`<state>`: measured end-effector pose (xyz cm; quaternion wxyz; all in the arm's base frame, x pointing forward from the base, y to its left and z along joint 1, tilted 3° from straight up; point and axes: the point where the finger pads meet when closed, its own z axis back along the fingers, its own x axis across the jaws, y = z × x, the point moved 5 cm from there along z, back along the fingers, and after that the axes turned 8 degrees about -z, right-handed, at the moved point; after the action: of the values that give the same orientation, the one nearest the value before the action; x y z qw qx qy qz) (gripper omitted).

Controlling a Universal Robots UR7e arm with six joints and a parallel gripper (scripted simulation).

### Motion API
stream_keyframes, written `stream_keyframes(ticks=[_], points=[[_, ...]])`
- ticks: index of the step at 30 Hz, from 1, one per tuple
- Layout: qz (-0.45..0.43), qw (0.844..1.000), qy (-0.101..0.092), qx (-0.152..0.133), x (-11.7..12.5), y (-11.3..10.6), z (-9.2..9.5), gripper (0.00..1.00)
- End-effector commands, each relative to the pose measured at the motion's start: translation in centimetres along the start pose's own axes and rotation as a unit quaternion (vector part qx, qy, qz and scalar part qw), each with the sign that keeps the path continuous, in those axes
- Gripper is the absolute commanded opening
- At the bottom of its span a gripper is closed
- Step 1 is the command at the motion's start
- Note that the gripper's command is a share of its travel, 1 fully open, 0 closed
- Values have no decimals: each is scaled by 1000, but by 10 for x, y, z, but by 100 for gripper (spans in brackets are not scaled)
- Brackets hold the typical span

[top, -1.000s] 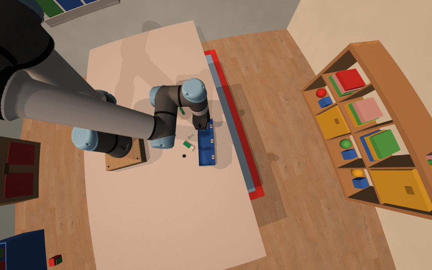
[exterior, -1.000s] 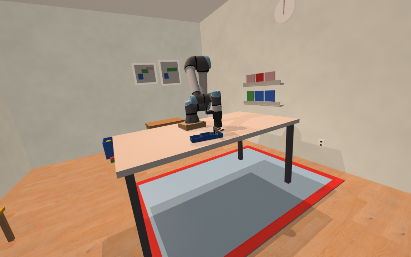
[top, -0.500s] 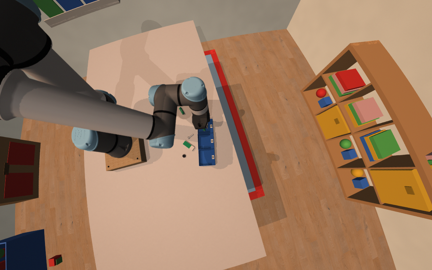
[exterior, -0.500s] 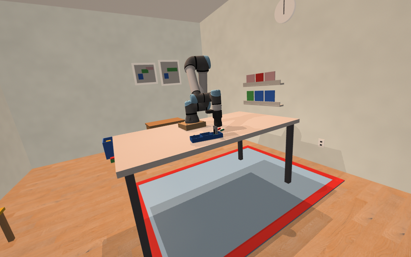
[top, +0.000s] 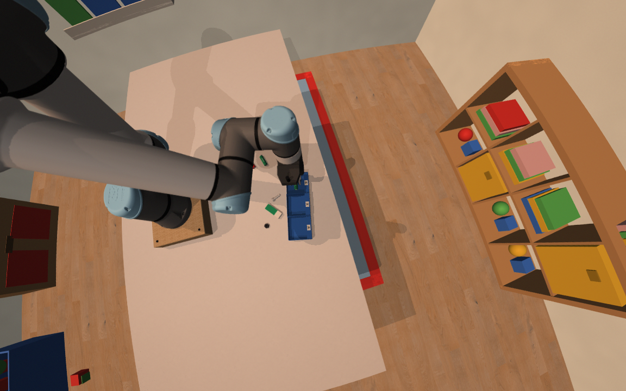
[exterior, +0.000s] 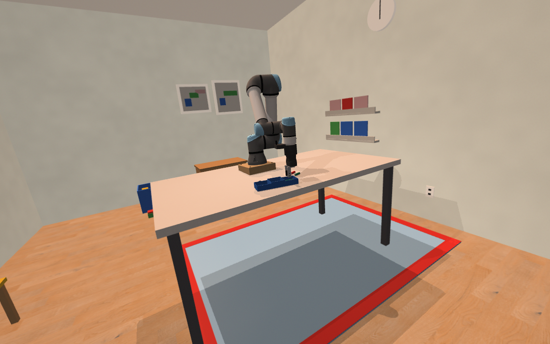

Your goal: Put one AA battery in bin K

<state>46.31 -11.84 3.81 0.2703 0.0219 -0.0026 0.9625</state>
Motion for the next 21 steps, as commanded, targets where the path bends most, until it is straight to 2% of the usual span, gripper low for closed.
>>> stream_keyframes(ticks=[1,4,13,14,21], points=[[0,1000,1,0,0,0,7,60],[0,1000,1,0,0,0,21,60],[0,1000,1,0,0,0,21,60],[0,1000,1,0,0,0,25,100],[0,1000,1,0,0,0,53,100]])
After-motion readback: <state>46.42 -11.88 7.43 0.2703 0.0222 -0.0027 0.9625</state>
